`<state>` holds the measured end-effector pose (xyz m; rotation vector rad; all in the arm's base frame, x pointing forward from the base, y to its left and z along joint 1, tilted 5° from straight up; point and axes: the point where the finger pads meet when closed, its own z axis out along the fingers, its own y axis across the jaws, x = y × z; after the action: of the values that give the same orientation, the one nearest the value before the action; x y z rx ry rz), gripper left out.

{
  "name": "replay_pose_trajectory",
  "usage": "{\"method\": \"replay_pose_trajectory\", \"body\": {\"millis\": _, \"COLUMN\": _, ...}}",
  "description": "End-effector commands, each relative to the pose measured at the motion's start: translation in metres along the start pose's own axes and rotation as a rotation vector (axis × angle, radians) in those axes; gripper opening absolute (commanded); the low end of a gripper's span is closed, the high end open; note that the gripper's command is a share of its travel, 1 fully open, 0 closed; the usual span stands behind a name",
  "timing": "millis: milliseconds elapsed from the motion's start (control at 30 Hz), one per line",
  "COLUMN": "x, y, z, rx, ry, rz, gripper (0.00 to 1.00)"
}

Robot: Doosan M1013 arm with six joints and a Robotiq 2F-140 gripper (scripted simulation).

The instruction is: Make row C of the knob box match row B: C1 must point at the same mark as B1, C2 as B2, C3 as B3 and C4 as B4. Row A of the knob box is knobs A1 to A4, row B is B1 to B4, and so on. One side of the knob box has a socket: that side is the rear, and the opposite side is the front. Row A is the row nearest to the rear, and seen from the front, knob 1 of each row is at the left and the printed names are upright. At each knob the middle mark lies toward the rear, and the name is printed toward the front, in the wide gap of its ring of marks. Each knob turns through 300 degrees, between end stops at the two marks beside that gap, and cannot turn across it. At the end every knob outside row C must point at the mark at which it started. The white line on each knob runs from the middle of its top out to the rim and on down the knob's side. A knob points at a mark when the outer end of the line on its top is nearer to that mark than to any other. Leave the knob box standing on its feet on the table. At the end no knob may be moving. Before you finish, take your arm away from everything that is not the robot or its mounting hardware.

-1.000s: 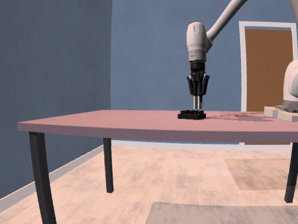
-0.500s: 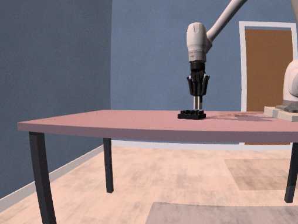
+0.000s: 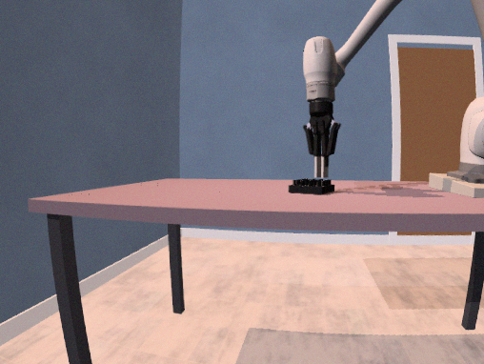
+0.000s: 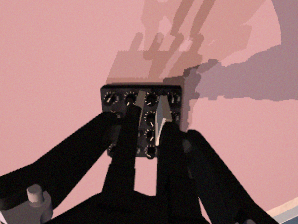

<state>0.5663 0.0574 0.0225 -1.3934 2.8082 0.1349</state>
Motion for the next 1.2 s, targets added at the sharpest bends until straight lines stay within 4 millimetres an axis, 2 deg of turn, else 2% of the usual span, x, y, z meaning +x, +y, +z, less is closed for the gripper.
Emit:
{"method": "replay_pose_trajectory", "body": {"millis": 0, "x": 0.000, "y": 0.000, "z": 0.000, "rx": 0.000, "ry": 0.000, "rz": 0.000, "gripper": 0.12}}
{"method": "replay_pose_trajectory", "body": {"millis": 633, "x": 0.000, "y": 0.000, "z": 0.001, "rx": 0.000, "ry": 0.000, "rz": 0.000, "gripper": 0.12}}
{"method": "replay_pose_trajectory", "body": {"millis": 1167, "x": 0.000, "y": 0.000, "z": 0.011, "rx": 0.000, "ry": 0.000, "rz": 0.000, "gripper": 0.12}}
